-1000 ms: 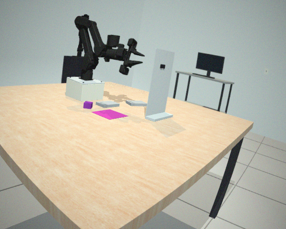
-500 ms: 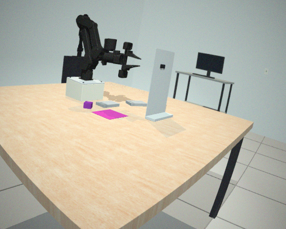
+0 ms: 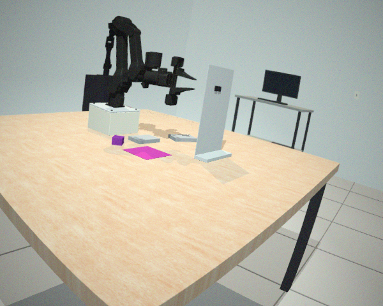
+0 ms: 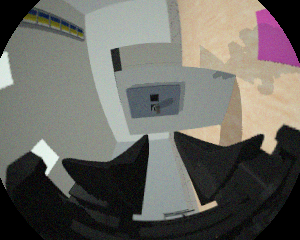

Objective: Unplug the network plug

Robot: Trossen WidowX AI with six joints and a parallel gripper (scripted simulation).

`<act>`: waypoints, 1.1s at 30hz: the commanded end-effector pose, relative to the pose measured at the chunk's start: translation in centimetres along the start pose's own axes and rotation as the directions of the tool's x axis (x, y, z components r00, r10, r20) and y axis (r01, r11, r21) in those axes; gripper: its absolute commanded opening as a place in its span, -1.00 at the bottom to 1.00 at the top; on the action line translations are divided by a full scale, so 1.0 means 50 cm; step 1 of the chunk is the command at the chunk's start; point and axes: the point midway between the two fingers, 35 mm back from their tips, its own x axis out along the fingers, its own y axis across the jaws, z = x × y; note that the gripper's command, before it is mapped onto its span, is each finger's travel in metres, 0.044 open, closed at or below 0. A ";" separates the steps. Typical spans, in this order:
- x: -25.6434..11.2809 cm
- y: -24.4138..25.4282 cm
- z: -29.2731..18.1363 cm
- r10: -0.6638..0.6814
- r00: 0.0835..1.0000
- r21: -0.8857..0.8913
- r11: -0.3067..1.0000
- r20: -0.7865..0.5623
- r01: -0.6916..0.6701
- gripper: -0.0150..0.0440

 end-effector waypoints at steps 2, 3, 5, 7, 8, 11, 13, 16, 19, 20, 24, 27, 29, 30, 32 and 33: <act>0.025 -0.005 0.006 0.003 1.000 -0.005 1.000 -0.002 -0.003 0.04; 0.029 -0.006 0.008 0.005 1.000 -0.002 1.000 -0.001 -0.005 0.04; 0.038 -0.006 0.010 0.010 1.000 0.004 1.000 -0.001 -0.010 0.04; 0.046 -0.008 0.012 0.015 1.000 0.009 1.000 0.000 -0.015 0.04; 0.048 -0.008 0.013 0.016 1.000 0.010 1.000 0.000 -0.016 0.04; 0.051 -0.008 0.013 0.016 1.000 0.011 1.000 0.000 -0.016 0.04; 0.056 -0.008 0.015 0.016 1.000 0.012 1.000 0.000 -0.016 0.04; 0.064 -0.007 0.017 0.015 1.000 0.014 1.000 0.001 -0.015 0.04; 0.073 -0.007 0.020 0.015 1.000 0.016 1.000 0.001 -0.015 0.04; 0.076 -0.007 0.020 0.015 1.000 0.016 1.000 0.001 -0.015 0.04; 0.088 -0.006 0.023 0.016 1.000 0.015 1.000 0.001 -0.016 0.04; 0.096 -0.005 0.025 0.017 1.000 0.014 1.000 0.001 -0.017 0.04; 0.102 -0.005 0.027 0.017 1.000 0.014 1.000 0.001 -0.017 0.04; 0.105 -0.004 0.028 0.017 1.000 0.013 1.000 0.001 -0.017 0.04; 0.111 -0.004 0.029 0.018 1.000 0.013 1.000 0.001 -0.018 0.04; 0.114 -0.004 0.030 0.018 1.000 0.013 1.000 0.001 -0.018 0.04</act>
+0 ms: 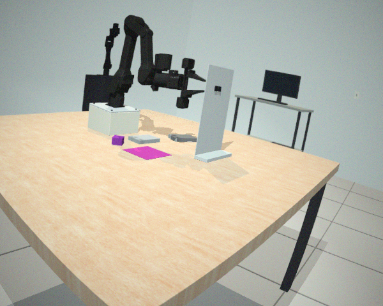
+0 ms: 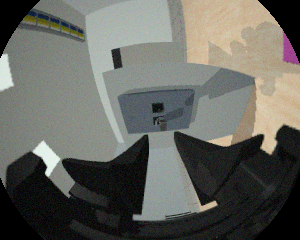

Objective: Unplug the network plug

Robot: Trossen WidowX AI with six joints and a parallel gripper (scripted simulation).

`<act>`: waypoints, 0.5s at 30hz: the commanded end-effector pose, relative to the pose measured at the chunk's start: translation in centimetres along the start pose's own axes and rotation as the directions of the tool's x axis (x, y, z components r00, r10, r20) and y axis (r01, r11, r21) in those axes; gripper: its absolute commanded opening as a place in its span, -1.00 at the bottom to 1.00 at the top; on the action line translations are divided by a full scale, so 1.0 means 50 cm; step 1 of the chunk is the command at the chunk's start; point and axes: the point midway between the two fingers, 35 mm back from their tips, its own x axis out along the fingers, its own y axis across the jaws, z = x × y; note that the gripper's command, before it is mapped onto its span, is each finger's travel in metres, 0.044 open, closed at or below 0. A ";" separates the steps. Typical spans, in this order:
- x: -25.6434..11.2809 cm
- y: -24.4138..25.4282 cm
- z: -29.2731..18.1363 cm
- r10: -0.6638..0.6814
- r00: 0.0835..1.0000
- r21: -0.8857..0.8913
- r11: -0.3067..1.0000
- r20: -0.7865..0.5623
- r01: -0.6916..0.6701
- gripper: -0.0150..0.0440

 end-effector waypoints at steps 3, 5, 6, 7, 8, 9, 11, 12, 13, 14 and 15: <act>0.019 -0.006 0.004 -0.009 1.000 0.005 1.000 -0.005 0.009 0.04; 0.025 -0.006 0.005 -0.008 1.000 0.004 1.000 -0.005 0.008 0.04; 0.028 -0.006 0.006 -0.008 1.000 0.004 1.000 -0.005 0.008 0.04; 0.031 -0.006 0.007 -0.008 1.000 0.004 1.000 -0.005 0.008 0.04; 0.033 -0.006 0.007 -0.008 1.000 0.004 1.000 -0.005 0.008 0.04; 0.036 -0.006 0.008 -0.008 1.000 0.004 1.000 -0.005 0.008 0.04; 0.042 -0.006 0.010 -0.007 1.000 0.003 1.000 -0.005 0.007 0.04; 0.045 -0.006 0.011 -0.007 1.000 0.003 1.000 -0.005 0.007 0.04; 0.048 -0.006 0.011 -0.007 1.000 0.003 1.000 -0.005 0.007 0.04; 0.051 -0.006 0.012 -0.007 1.000 0.002 1.000 -0.005 0.007 0.04; 0.054 -0.006 0.013 -0.006 1.000 0.002 1.000 -0.005 0.006 0.04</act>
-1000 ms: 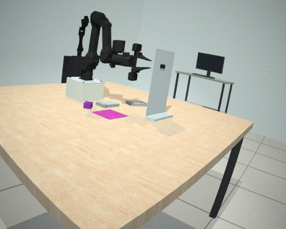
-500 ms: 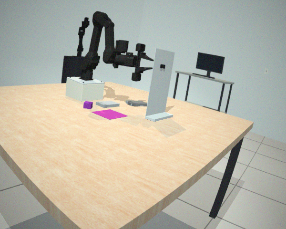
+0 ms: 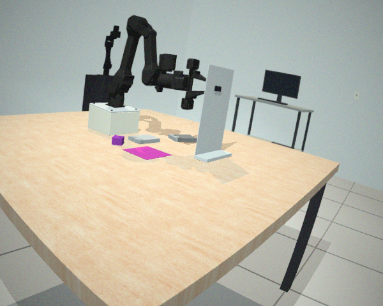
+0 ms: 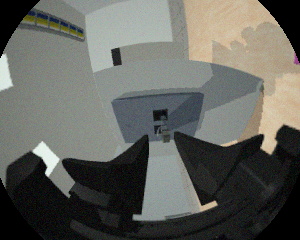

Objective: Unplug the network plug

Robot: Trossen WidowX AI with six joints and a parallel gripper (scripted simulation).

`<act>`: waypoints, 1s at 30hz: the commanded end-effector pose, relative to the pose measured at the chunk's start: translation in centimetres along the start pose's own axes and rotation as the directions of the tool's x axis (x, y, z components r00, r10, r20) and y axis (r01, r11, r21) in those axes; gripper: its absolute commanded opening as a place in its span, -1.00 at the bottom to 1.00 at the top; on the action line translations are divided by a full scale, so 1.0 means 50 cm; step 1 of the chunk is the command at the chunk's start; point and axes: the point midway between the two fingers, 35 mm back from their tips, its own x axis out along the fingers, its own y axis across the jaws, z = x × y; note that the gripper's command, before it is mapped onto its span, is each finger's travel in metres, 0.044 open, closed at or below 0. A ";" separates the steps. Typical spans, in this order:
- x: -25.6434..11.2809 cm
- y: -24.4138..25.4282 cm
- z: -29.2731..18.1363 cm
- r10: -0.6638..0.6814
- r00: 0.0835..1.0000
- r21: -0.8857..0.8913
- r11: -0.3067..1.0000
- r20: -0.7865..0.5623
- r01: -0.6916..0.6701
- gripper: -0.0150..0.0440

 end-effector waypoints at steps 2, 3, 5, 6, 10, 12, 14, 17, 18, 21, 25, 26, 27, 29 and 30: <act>0.015 -0.007 0.003 -0.009 1.000 0.003 1.000 -0.005 0.009 0.04; 0.017 -0.007 0.003 -0.009 1.000 0.003 1.000 -0.005 0.009 0.04; 0.017 -0.007 0.004 -0.009 1.000 0.003 1.000 -0.005 0.009 0.01; 0.017 -0.007 0.004 -0.009 1.000 0.003 1.000 -0.005 0.009 -0.01; 0.017 -0.007 0.004 -0.009 1.000 0.003 1.000 -0.005 0.009 -0.10; 0.017 -0.007 0.004 -0.009 1.000 0.003 1.000 -0.005 0.009 -0.14; 0.017 -0.007 0.004 -0.009 1.000 0.003 1.000 -0.005 0.009 -0.19; 0.017 -0.007 0.004 -0.009 1.000 0.003 1.000 -0.005 0.009 -0.26; 0.017 -0.007 0.004 -0.009 1.000 0.003 1.000 -0.005 0.009 -0.28; 0.017 -0.007 0.004 -0.009 1.000 0.003 1.000 -0.005 0.009 -0.35; 0.017 -0.007 0.004 -0.009 1.000 0.003 1.000 -0.005 0.009 -0.44; 0.017 -0.007 0.004 -0.009 1.000 0.003 1.000 -0.005 0.009 -0.46; 0.017 -0.007 0.004 -0.009 1.000 0.003 1.000 -0.005 0.009 -0.48; 0.017 -0.007 0.004 -0.009 1.000 0.003 1.000 -0.005 0.009 -0.49; 0.017 -0.007 0.004 -0.009 1.000 0.003 1.000 -0.005 0.009 -0.49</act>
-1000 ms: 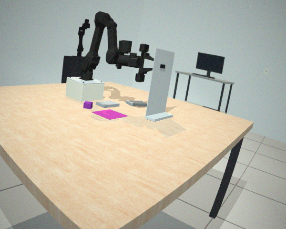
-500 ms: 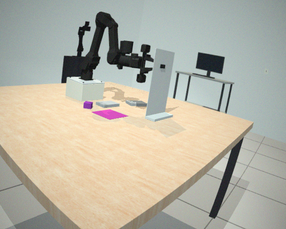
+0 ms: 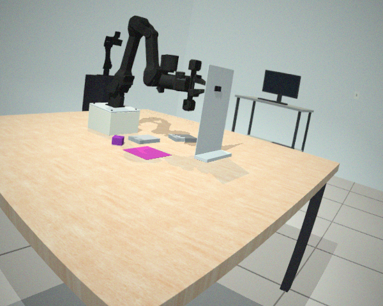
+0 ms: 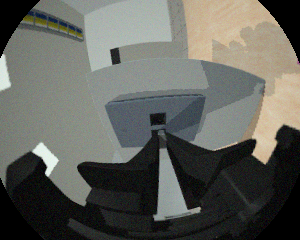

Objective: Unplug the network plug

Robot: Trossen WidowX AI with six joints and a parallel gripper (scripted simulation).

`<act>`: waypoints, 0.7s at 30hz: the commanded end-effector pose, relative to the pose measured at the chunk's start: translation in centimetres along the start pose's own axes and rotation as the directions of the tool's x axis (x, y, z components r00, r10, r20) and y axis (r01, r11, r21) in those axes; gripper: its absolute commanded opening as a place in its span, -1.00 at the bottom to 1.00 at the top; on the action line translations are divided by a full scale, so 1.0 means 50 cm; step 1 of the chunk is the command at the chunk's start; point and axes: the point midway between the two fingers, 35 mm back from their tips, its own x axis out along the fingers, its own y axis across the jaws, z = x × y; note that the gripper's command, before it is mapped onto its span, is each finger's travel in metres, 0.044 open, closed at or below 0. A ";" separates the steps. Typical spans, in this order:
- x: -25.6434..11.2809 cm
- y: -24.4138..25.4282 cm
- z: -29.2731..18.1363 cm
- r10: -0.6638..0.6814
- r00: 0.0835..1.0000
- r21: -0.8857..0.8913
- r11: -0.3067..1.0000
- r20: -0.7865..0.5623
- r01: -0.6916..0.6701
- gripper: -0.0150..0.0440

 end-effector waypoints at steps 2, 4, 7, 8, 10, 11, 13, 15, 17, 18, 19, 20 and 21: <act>-0.001 -0.001 -0.001 -0.002 1.000 0.003 1.000 -0.004 0.002 -0.49; -0.002 -0.001 -0.002 -0.002 1.000 0.003 1.000 -0.004 0.002 -0.49; -0.006 -0.001 -0.002 -0.002 1.000 0.003 1.000 -0.004 0.002 -0.49; -0.007 -0.001 -0.002 -0.002 1.000 0.003 1.000 -0.004 0.002 -0.49; -0.010 -0.001 -0.003 -0.002 1.000 0.003 1.000 -0.004 0.002 -0.49; -0.011 -0.002 -0.003 -0.002 1.000 0.003 1.000 -0.004 0.002 -0.49; -0.013 -0.002 -0.003 -0.002 1.000 0.003 1.000 -0.004 0.002 -0.49; -0.015 -0.002 -0.004 -0.002 1.000 0.003 1.000 -0.004 0.002 -0.49; -0.017 -0.002 -0.004 -0.003 1.000 0.003 1.000 -0.004 0.003 -0.49; -0.018 -0.002 -0.004 -0.003 1.000 0.003 1.000 -0.004 0.003 -0.49; -0.020 -0.002 -0.004 -0.003 1.000 0.003 1.000 -0.004 0.003 -0.49; -0.021 -0.002 -0.005 -0.003 1.000 0.003 1.000 -0.004 0.003 -0.49; -0.022 -0.002 -0.005 -0.003 1.000 0.003 1.000 -0.004 0.003 -0.49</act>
